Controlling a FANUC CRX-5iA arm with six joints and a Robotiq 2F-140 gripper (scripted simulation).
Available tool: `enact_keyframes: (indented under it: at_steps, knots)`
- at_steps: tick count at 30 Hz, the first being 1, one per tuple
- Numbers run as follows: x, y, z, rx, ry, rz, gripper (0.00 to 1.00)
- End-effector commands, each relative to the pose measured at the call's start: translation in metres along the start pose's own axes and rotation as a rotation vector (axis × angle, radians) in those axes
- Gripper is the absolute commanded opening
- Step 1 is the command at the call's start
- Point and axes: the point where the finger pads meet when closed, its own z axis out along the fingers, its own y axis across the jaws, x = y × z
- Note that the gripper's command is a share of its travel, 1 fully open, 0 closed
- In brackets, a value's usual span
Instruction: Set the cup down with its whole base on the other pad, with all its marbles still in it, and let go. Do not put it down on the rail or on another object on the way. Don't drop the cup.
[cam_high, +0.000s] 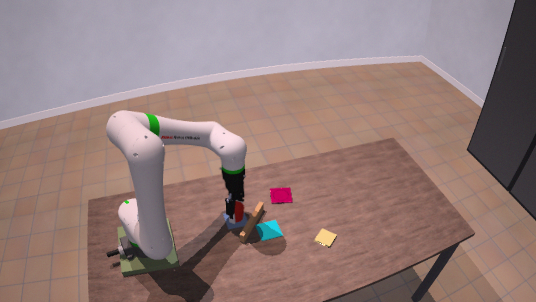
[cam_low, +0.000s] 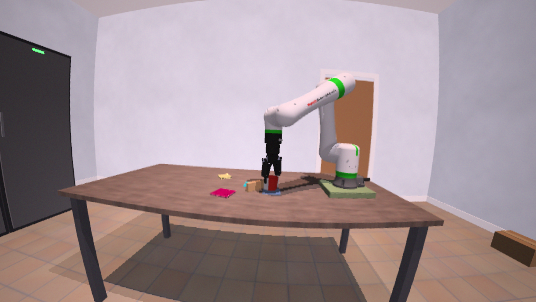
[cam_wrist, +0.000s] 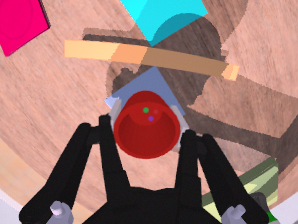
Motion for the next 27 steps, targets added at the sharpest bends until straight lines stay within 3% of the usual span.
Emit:
enact_keyframes:
  at_steps: [1,19,27]
  knots:
    - [0.000,0.000,-0.006,0.000,0.000,0.000,0.49]
    - [0.000,0.000,-0.050,0.000,0.000,0.000,0.49]
    - [0.000,0.000,-0.059,0.000,0.000,0.000,0.49]
